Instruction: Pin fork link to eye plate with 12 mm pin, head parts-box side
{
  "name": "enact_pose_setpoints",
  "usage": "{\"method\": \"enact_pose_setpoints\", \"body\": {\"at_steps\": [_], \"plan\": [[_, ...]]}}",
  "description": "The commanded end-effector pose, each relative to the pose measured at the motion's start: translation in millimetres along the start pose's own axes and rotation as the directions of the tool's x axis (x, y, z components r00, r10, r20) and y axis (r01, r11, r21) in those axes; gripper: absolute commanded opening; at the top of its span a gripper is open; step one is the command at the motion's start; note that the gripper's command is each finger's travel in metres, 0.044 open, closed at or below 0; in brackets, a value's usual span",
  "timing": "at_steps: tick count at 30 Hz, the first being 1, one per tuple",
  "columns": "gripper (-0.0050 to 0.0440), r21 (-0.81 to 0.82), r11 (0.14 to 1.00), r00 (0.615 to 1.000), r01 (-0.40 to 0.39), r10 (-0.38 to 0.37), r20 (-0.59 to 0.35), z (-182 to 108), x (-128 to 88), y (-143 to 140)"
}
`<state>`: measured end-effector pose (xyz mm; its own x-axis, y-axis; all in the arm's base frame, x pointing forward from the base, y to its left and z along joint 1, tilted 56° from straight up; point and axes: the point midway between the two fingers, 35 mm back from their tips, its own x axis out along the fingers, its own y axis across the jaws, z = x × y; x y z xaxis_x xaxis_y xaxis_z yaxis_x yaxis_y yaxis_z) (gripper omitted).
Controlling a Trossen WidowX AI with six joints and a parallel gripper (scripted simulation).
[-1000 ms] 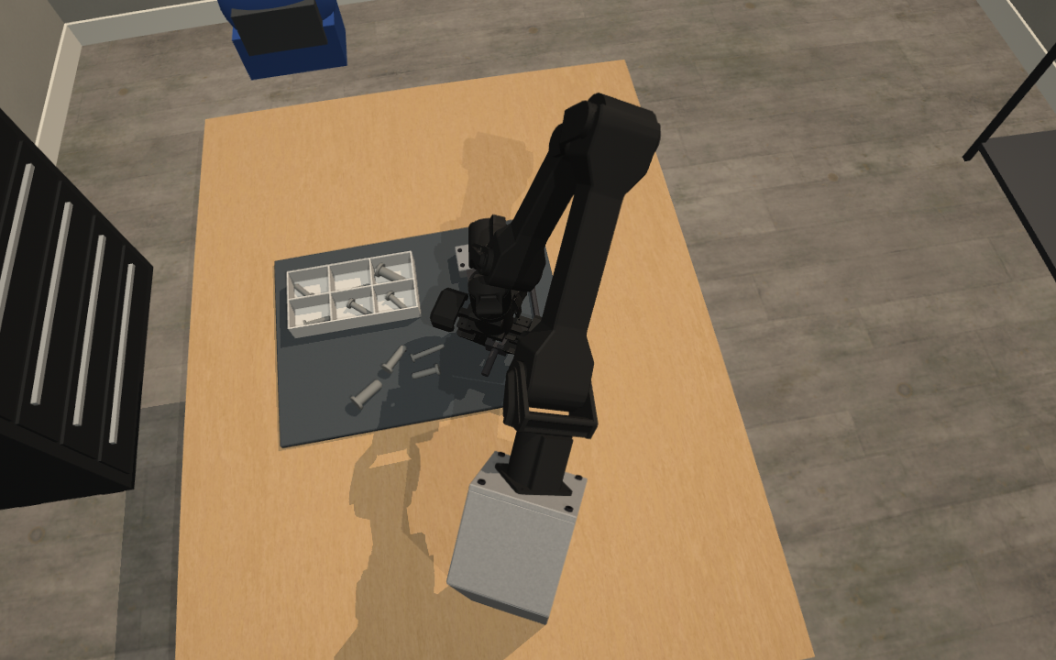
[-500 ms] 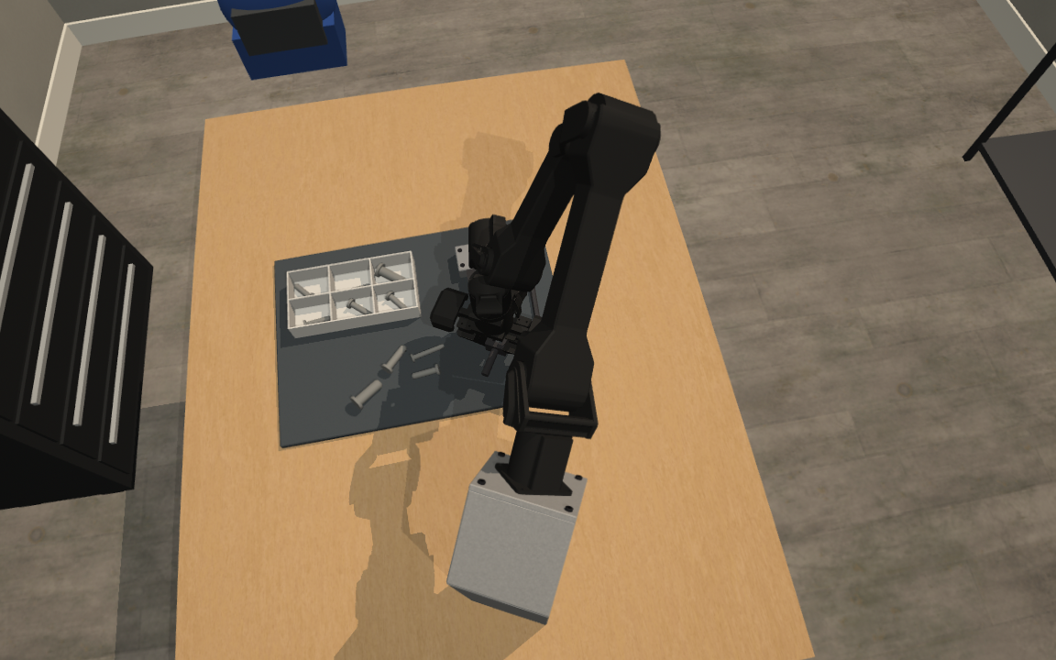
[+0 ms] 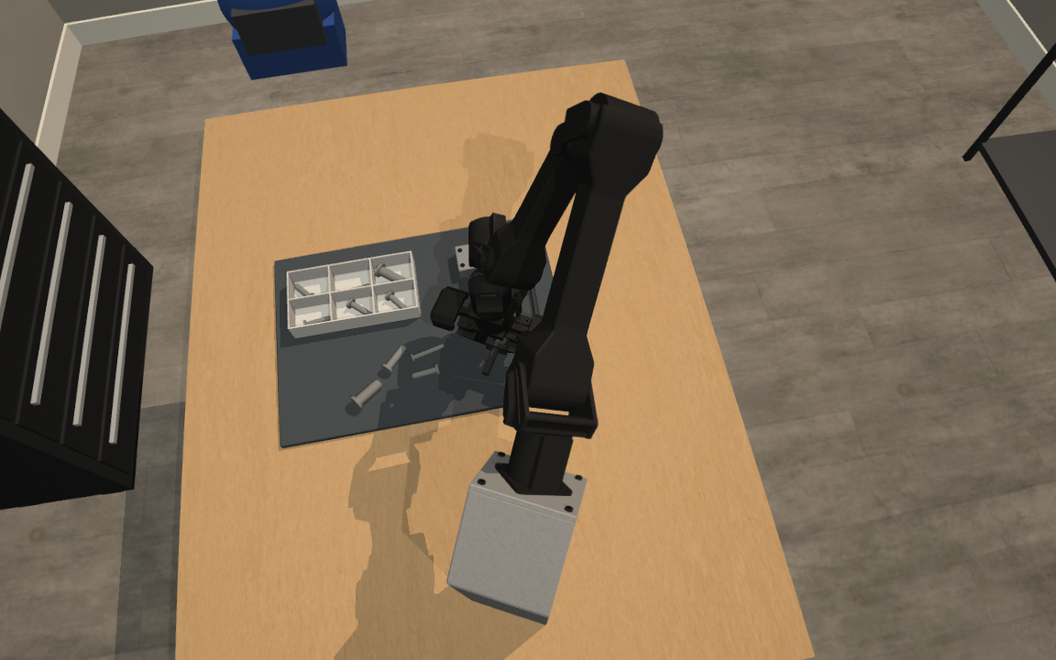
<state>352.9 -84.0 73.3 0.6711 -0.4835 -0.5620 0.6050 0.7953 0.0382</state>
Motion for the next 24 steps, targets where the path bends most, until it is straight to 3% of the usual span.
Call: {"method": "enact_pose_setpoints", "body": {"at_steps": [1,24], "plan": [[-0.005,0.006,1.0,1.0,-0.008,0.007,0.014,4,-7,1],[-0.005,0.006,1.0,1.0,-0.009,0.009,0.015,4,-26,2]]}}
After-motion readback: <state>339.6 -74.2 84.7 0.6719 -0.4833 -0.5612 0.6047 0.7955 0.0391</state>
